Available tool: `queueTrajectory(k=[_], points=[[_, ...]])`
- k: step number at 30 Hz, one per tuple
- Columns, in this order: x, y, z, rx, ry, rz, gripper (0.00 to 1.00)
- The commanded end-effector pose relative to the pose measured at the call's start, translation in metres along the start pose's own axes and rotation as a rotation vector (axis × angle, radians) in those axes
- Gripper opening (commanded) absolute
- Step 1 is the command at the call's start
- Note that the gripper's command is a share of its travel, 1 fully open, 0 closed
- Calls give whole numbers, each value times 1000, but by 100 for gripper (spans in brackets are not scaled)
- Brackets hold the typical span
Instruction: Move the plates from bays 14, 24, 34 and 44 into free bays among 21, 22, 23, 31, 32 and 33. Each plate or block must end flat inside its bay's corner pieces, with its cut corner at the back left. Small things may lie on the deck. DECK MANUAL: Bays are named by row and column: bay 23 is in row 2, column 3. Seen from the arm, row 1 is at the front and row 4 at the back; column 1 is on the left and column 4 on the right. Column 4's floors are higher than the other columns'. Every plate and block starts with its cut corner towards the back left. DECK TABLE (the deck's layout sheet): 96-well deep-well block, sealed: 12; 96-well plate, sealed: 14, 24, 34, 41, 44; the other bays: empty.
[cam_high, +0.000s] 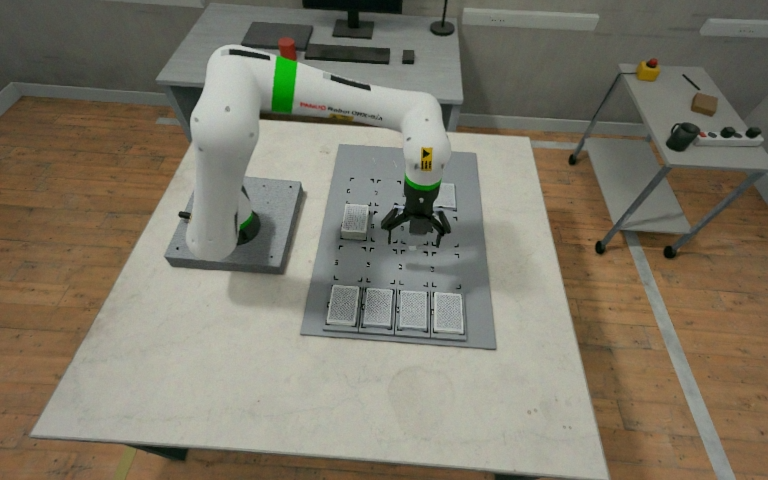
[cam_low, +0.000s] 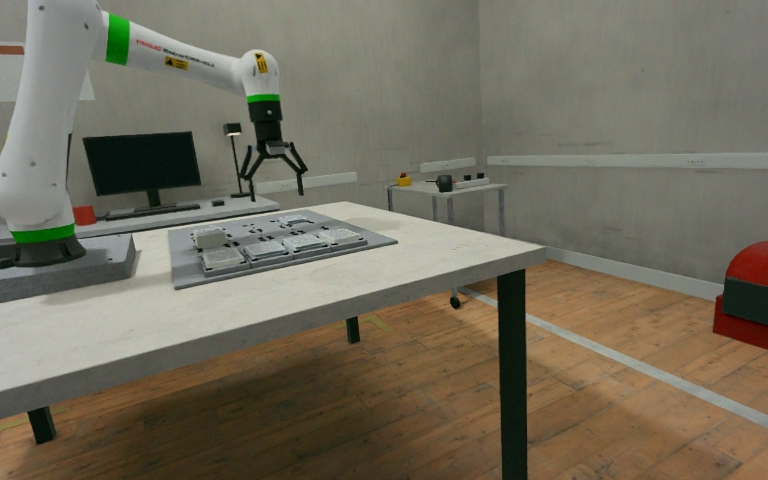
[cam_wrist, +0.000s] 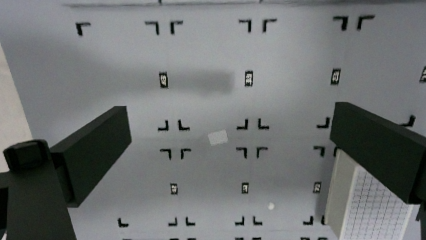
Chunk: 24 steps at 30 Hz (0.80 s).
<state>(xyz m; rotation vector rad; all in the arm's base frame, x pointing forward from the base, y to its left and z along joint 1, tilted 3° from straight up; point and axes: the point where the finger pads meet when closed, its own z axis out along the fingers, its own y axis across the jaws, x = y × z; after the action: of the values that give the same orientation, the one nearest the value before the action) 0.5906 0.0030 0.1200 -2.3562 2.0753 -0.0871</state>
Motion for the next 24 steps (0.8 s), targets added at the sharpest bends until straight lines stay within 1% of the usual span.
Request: queueTrajectory(k=[1, 6, 8, 12, 24], points=[[11, -1, -1, 2, 0, 0, 100], [31, -1, -1, 2, 0, 0, 100], [31, -1, -1, 2, 0, 0, 100], [47, -1, -1, 2, 0, 0, 100], [47, -1, -1, 2, 0, 0, 100]])
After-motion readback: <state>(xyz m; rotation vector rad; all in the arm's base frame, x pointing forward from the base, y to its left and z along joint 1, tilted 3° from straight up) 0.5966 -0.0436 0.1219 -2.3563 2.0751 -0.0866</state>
